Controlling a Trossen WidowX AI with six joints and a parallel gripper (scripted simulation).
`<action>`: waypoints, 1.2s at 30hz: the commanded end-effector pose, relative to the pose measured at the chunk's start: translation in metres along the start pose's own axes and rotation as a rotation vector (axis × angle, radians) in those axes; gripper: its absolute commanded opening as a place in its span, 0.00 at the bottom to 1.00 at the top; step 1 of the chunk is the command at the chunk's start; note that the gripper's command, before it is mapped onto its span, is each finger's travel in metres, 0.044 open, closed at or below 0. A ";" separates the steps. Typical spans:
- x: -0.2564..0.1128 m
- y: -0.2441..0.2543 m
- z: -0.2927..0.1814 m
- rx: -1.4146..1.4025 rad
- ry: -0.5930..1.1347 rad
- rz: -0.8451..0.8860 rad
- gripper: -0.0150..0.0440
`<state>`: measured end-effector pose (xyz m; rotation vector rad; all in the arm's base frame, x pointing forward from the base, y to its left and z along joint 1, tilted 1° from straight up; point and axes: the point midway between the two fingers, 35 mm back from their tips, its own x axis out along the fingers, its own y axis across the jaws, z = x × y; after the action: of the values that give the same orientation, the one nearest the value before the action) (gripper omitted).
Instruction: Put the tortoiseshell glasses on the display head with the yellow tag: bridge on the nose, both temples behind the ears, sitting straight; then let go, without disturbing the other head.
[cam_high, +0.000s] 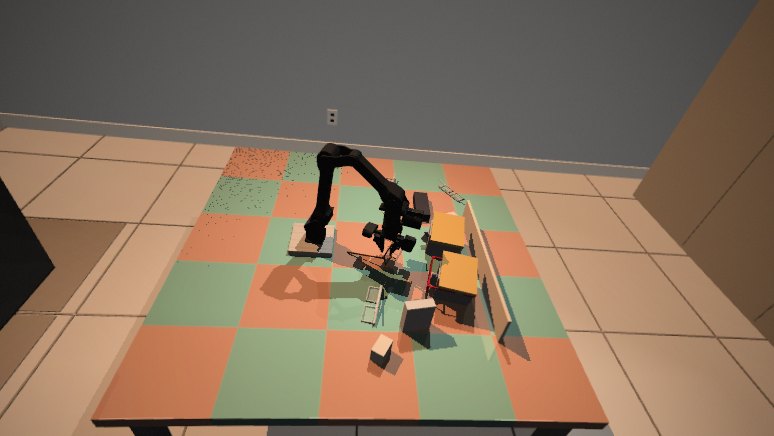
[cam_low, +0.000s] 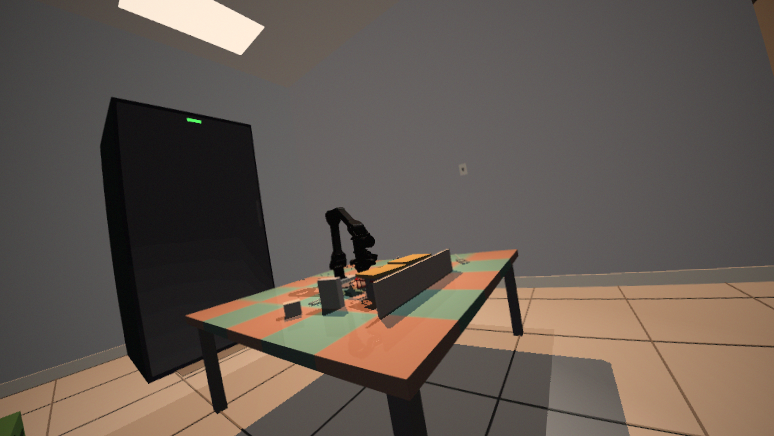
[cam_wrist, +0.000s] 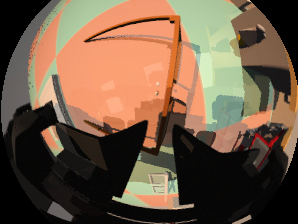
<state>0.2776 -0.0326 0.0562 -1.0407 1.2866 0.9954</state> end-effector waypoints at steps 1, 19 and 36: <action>0.008 0.001 0.000 0.004 -0.002 0.004 0.49; 0.010 0.001 0.000 0.000 0.000 0.003 0.36; 0.005 0.000 0.000 0.000 0.000 0.003 0.25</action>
<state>0.2761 -0.0324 0.0467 -1.0376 1.2914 1.0001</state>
